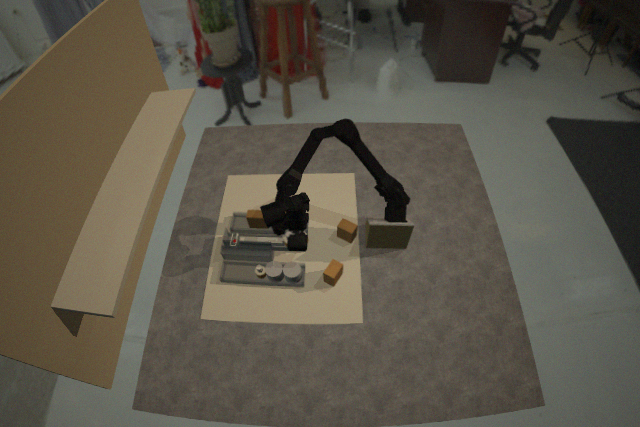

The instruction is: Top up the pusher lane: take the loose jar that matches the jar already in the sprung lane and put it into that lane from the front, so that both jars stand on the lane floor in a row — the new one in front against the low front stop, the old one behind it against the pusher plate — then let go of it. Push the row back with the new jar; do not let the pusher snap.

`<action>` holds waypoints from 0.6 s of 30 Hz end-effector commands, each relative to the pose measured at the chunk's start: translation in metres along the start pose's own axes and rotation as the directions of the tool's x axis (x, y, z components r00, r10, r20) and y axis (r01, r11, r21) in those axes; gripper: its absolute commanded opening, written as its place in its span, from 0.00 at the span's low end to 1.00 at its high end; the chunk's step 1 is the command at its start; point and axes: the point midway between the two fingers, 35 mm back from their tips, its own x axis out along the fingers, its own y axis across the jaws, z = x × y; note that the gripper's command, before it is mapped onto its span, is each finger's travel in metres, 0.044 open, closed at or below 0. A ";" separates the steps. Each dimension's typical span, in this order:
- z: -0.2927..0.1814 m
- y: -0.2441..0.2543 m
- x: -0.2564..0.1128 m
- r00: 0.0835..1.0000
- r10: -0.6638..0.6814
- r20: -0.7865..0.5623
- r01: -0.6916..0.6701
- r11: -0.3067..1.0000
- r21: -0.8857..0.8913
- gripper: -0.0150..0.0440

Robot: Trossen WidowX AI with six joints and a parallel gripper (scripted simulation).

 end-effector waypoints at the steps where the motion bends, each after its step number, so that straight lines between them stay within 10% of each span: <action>1: 0.013 -0.001 -0.007 0.999 -0.001 0.034 0.000 1.000 0.015 0.25; 18: 0.019 -0.001 -0.008 0.999 -0.001 0.035 0.000 1.000 0.016 0.25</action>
